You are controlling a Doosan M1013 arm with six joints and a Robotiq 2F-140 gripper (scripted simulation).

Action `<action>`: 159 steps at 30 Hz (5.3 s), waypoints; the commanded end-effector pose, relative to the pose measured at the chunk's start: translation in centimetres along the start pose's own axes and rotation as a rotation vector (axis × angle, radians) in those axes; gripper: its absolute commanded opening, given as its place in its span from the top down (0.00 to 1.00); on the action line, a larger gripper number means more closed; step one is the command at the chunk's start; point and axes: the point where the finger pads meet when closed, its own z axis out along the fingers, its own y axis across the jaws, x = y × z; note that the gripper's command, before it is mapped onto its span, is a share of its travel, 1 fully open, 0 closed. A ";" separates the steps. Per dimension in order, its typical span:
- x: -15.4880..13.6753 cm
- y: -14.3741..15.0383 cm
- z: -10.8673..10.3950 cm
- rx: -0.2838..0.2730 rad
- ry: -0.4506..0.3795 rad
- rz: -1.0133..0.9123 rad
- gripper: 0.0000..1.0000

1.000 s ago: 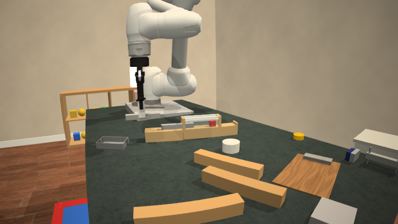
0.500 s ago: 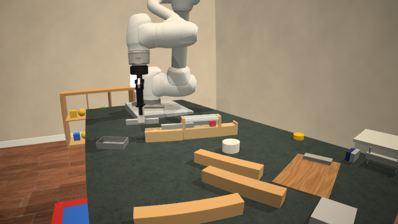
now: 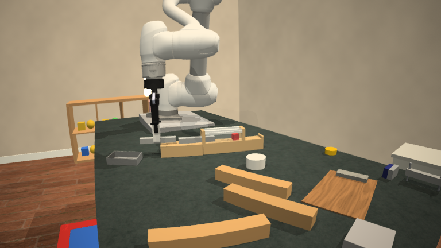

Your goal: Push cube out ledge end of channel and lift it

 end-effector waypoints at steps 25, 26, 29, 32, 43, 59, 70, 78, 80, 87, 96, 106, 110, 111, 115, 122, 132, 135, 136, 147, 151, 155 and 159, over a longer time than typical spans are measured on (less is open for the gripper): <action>0.1 -0.1 0.5 0.002 0.002 0.008 1.00; 0.1 -0.1 0.5 0.002 0.002 0.008 1.00; 0.1 -0.1 0.5 0.002 0.002 0.008 1.00; 0.1 -0.1 0.5 0.002 0.002 0.008 1.00; 0.2 -0.1 0.5 0.002 0.002 0.008 1.00; 1.4 -0.1 0.5 0.002 0.002 0.008 1.00; 3.2 0.0 0.5 0.002 0.002 0.008 1.00; 5.3 0.0 0.5 0.002 0.002 0.008 1.00; 5.9 0.0 0.5 0.002 0.002 0.008 1.00; 7.4 0.0 0.5 0.002 0.002 0.008 1.00; 10.2 0.0 0.5 0.002 0.002 0.008 1.00; 12.3 0.0 0.5 0.002 0.002 0.008 1.00; 13.2 0.0 0.5 0.002 0.002 0.008 1.00; 13.4 0.0 0.5 0.002 0.002 0.008 1.00; 14.0 0.0 0.5 0.002 0.002 0.008 1.00; 14.8 0.0 0.5 0.002 0.002 0.008 1.00; 15.3 0.0 0.5 0.002 0.002 0.008 1.00; 15.4 0.0 0.5 0.002 0.002 0.008 1.00; 15.4 0.0 0.5 0.002 0.002 0.008 1.00; 15.4 0.0 0.5 0.002 0.002 0.008 1.00; 15.4 0.0 0.5 0.002 0.002 0.008 1.00; 15.4 0.0 0.5 0.002 0.002 0.008 1.00; 15.4 0.0 0.5 0.002 0.002 0.008 1.00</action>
